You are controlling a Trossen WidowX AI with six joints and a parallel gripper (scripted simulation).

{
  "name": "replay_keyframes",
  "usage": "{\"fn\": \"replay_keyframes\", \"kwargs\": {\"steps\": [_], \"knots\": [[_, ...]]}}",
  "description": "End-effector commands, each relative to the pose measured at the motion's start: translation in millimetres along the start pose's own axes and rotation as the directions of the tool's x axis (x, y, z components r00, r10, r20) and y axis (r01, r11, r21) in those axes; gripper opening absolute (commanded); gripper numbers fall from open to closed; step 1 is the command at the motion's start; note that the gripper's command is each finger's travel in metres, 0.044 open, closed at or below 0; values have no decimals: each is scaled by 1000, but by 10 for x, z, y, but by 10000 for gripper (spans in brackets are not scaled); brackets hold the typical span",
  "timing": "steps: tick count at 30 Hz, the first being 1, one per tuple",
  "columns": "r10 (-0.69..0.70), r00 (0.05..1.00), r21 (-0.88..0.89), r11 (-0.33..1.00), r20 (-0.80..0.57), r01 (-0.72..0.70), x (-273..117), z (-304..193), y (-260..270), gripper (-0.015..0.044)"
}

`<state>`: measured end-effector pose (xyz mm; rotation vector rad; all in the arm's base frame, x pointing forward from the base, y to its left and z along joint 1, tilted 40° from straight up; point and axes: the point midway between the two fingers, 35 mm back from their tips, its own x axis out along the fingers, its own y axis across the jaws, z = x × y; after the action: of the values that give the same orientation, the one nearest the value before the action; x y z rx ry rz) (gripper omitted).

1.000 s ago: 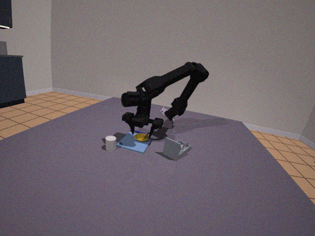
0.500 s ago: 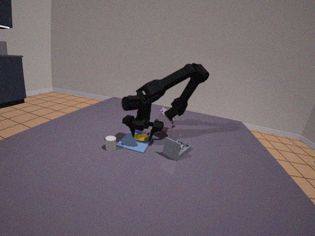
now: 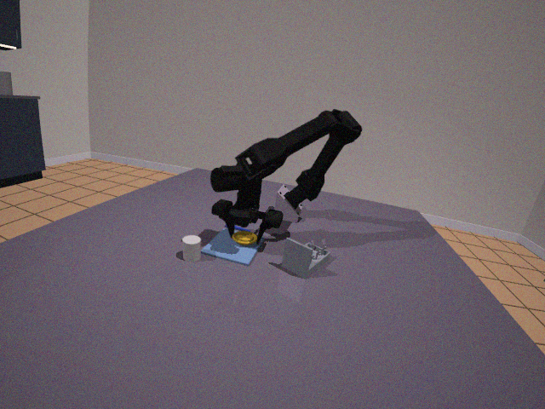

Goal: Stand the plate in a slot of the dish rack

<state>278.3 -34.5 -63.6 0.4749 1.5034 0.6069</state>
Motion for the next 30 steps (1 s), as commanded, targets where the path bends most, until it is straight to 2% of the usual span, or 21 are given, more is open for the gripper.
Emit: {"fn": "replay_keyframes", "kwargs": {"steps": [1,9,30], "knots": [[0,1000,4,1000,3,0,-67,19,-9,215],[-5,1000,5,1000,3,5,-460,76,-51,5],[-4,1000,5,1000,1,4,-1388,84,-60,0]]}}
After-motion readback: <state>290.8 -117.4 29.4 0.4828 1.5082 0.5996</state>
